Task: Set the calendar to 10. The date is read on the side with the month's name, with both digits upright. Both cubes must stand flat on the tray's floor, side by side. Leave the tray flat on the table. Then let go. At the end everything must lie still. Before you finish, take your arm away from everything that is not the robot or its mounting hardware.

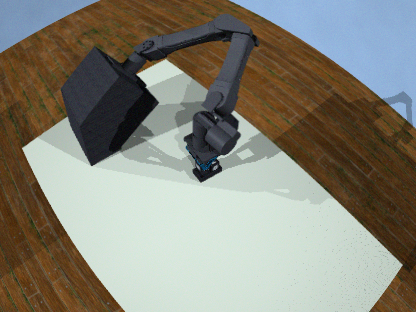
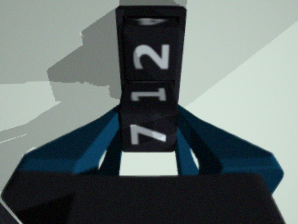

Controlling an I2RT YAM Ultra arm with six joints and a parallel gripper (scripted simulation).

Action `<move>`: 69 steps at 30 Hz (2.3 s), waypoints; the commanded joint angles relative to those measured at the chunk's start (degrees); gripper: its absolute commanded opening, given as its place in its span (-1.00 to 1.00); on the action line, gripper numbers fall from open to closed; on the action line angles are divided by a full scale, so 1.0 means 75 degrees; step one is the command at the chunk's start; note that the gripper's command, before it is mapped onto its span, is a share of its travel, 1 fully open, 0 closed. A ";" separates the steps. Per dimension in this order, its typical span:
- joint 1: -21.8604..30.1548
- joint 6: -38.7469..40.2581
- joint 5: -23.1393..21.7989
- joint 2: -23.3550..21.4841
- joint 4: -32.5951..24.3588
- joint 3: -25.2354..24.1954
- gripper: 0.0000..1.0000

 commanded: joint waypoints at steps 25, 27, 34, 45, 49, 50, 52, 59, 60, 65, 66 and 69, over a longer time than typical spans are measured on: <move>0.0181 0.0526 0.0002 0.0112 0.0676 -0.0091 -0.45; 0.0182 0.0527 0.0002 0.0112 0.0679 -0.0092 -0.45; 0.0182 0.0528 0.0002 0.0112 0.0679 -0.0092 -0.45; 0.0182 0.0528 0.0002 0.0112 0.0679 -0.0092 -0.45; 0.0182 0.0528 0.0002 0.0112 0.0679 -0.0092 -0.45; 0.0182 0.0528 0.0002 0.0112 0.0680 -0.0093 -0.45; 0.0182 0.0528 0.0002 0.0111 0.0682 -0.0097 -0.45; 0.0181 0.0529 0.0002 0.0104 0.0696 -0.0120 -0.45; 0.0180 0.0529 0.0002 0.0103 0.0698 -0.0123 -0.45; 0.0180 0.0529 0.0002 0.0102 0.0701 -0.0127 -0.45; 0.0180 0.0529 0.0002 0.0102 0.0701 -0.0127 -0.45; 0.0180 0.0529 0.0002 0.0102 0.0701 -0.0128 -0.45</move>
